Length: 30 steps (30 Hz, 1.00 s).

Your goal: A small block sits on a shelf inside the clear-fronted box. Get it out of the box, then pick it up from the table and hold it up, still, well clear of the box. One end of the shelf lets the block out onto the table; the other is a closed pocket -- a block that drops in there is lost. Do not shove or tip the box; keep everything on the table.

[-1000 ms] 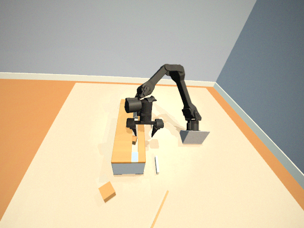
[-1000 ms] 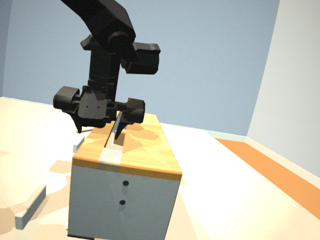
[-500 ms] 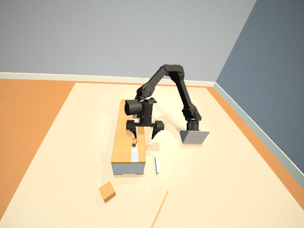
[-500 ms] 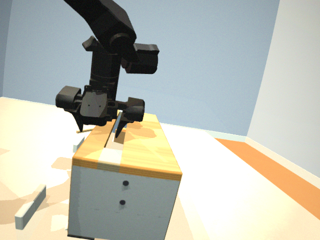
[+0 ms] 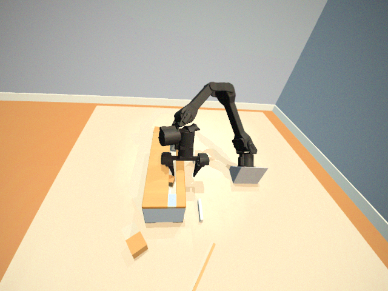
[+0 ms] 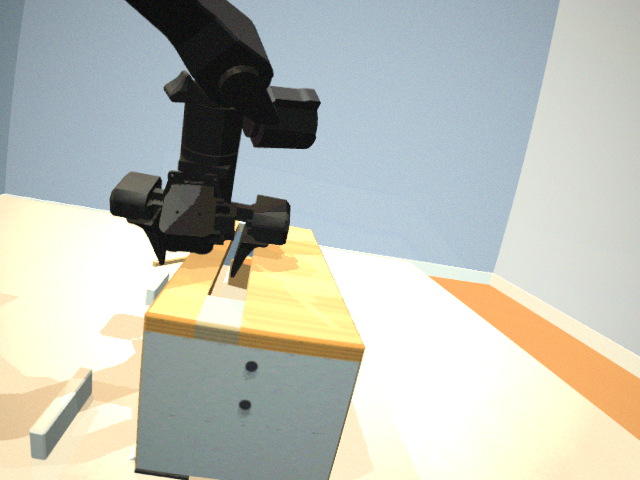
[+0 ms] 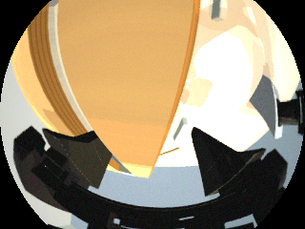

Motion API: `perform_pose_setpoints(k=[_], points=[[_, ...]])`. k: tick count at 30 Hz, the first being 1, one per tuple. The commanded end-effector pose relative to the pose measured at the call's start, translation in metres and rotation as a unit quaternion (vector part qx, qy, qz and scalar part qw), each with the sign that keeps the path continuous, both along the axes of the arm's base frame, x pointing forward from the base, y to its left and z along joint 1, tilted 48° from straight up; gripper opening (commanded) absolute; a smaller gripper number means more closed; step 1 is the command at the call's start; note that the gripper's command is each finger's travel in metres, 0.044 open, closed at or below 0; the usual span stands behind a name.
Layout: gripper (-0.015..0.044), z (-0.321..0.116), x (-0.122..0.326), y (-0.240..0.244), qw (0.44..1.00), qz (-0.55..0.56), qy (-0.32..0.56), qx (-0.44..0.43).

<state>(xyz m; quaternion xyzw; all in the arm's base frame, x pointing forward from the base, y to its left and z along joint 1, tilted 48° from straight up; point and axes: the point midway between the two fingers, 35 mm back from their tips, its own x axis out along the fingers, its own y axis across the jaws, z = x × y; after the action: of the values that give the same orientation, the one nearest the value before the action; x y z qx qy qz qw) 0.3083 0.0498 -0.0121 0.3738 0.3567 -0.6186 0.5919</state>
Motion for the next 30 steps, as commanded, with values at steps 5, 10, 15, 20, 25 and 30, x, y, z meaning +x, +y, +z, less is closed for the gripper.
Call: perform_pose_setpoints(k=[5,10,15,20,25,30], points=[[0.0400,-0.007,0.001,0.006,1.000,0.000,-0.001,-0.001],[0.0400,-0.011,0.001,0.009,1.000,0.000,-0.001,-0.001],[0.0400,-0.014,0.001,0.013,1.000,0.000,-0.001,-0.001],[0.0400,-0.018,0.001,0.016,1.000,0.000,-0.001,-0.001],[0.0400,-0.025,0.002,0.023,1.000,0.000,-0.001,0.000],[0.0400,-0.033,0.002,0.030,1.000,0.000,-0.001,0.000]])
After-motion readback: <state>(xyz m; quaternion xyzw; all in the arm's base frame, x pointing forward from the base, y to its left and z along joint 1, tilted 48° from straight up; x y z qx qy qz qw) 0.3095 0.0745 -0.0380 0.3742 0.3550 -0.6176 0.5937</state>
